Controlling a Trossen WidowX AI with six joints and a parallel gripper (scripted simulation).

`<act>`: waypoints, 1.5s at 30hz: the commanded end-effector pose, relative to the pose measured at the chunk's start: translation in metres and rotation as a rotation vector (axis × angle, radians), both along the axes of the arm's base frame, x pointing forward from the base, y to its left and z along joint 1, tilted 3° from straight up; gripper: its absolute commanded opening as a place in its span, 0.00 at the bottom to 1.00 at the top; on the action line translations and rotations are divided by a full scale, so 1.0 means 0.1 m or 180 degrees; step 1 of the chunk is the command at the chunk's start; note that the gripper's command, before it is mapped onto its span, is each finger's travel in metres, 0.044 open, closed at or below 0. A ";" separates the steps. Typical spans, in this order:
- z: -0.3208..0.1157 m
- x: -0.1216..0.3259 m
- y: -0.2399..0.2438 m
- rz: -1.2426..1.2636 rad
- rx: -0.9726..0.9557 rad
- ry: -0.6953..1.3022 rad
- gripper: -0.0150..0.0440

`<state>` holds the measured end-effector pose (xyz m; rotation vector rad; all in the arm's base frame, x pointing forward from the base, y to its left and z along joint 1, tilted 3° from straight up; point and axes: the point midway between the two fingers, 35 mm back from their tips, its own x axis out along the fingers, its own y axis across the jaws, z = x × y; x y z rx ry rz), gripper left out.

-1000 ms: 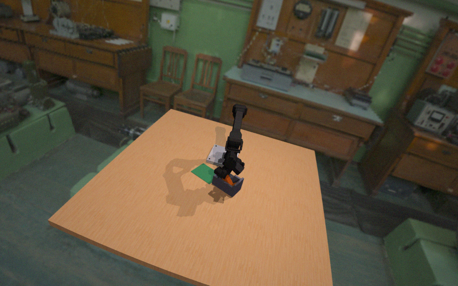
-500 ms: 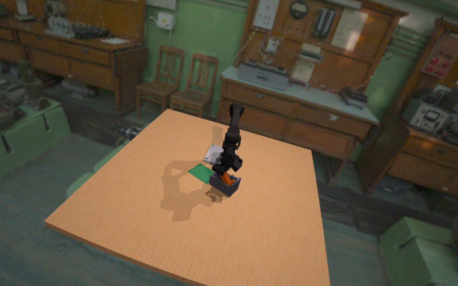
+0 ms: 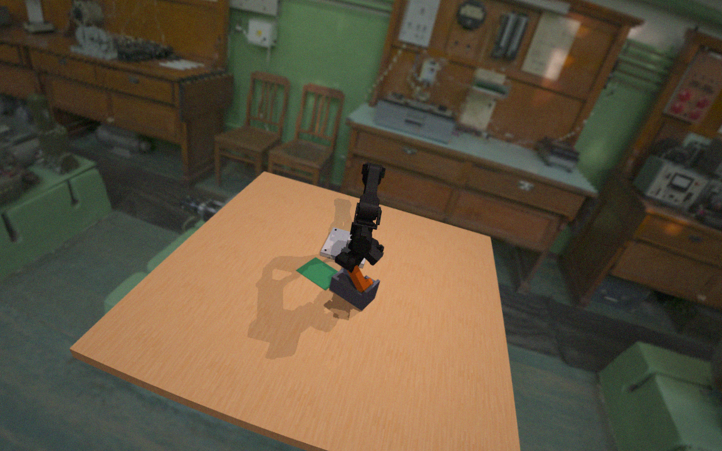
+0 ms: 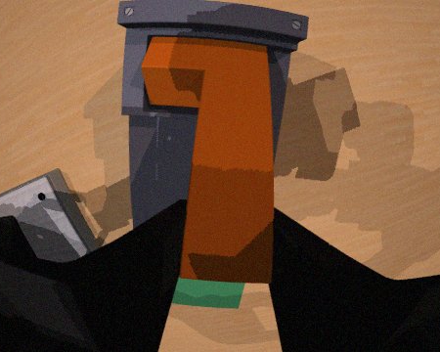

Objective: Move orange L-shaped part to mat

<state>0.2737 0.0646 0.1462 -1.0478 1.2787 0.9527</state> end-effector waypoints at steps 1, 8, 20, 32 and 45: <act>0.09 0.00 0.02 0.0002 0.0025 -0.0017 0.25; 0.20 0.00 0.02 0.0002 0.0026 -0.0017 0.25; 0.34 -0.02 0.02 0.0002 0.0026 -0.0017 0.25; 0.35 -0.08 -0.17 0.0002 0.0020 -0.0016 0.25; 0.33 -0.24 -0.66 0.0002 0.0005 -0.0012 0.25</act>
